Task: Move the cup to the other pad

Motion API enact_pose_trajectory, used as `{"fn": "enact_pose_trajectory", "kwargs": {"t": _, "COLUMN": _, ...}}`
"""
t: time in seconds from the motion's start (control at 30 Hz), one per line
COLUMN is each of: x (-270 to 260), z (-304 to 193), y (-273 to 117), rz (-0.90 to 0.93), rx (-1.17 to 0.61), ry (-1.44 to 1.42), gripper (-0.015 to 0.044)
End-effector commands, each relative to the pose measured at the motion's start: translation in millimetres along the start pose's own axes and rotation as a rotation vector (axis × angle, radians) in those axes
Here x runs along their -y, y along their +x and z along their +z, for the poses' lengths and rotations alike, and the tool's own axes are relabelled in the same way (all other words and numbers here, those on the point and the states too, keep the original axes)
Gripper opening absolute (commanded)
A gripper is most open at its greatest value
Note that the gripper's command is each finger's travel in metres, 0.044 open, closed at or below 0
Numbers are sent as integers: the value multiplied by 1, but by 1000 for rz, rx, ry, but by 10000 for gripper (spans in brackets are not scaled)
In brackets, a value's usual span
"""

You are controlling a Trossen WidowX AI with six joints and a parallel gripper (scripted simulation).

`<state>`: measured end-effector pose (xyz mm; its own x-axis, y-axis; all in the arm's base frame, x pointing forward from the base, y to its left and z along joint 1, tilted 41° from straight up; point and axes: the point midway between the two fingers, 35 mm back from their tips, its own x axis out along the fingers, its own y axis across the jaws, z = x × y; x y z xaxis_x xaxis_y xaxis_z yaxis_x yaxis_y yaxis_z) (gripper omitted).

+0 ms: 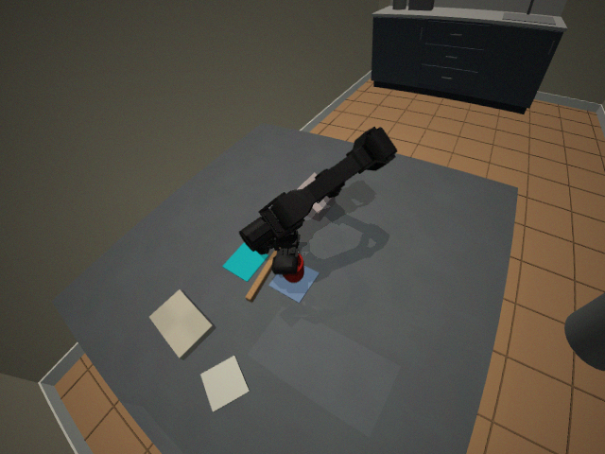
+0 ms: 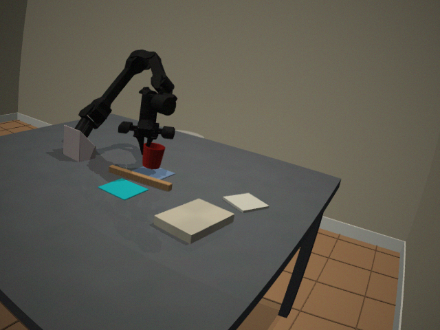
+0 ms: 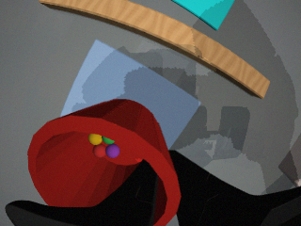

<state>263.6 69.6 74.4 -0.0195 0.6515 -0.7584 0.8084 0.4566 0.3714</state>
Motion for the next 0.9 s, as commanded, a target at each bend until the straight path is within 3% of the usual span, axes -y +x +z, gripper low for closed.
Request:
{"fn": "enact_pose_trajectory", "kwargs": {"t": 0.0, "x": -1, "z": 1, "y": -13, "rz": 1, "rx": 5, "ry": -6, "gripper": 0}}
{"fn": "enact_pose_trajectory", "kwargs": {"t": 0.87, "x": 2, "z": 2, "y": -23, "rz": 3, "rx": 1, "ry": 3, "gripper": 0}}
